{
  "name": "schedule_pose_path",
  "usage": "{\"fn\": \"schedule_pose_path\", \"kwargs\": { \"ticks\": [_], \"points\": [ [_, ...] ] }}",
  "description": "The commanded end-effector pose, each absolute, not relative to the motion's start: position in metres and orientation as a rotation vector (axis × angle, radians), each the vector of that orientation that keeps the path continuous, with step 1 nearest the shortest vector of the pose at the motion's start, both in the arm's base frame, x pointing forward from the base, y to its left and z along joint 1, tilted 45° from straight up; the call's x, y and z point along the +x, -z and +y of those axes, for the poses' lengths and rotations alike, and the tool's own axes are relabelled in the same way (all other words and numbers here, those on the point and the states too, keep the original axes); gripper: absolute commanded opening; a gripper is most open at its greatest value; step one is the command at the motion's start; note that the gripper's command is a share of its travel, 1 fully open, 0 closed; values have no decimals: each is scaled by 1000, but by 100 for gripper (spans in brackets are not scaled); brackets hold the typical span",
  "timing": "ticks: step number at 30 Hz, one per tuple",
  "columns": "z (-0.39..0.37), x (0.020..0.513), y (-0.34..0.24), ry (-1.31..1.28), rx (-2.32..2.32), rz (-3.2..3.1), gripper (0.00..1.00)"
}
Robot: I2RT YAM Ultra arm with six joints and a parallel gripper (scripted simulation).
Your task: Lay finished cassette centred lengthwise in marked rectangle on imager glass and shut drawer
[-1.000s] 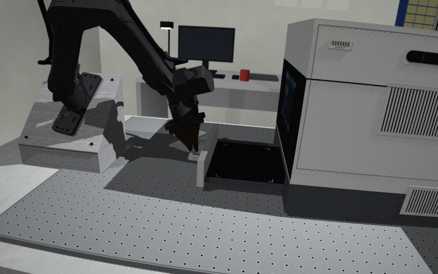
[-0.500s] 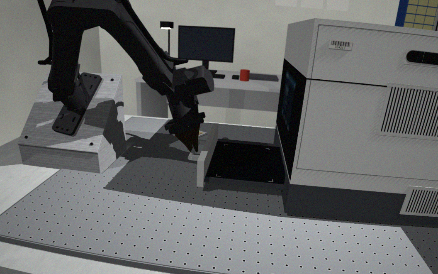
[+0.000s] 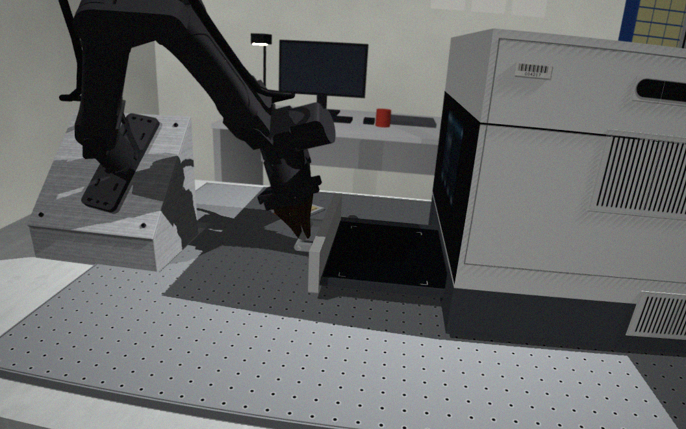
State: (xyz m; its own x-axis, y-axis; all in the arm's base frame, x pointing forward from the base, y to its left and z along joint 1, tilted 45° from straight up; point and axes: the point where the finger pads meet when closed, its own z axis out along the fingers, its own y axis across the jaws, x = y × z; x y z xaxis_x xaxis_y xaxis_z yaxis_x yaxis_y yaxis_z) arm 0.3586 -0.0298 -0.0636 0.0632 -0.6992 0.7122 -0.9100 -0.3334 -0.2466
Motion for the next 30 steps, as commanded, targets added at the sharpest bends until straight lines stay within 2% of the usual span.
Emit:
{"fn": "schedule_pose_path", "kwargs": {
  "ticks": [1,5,30],
  "points": [
    [-27,333,66,-1044,2093,-1599,0],
    [-21,354,61,-1079,2093,-1623,0],
    [-24,354,73,-1027,2088,-1592,0]
  ]
}}
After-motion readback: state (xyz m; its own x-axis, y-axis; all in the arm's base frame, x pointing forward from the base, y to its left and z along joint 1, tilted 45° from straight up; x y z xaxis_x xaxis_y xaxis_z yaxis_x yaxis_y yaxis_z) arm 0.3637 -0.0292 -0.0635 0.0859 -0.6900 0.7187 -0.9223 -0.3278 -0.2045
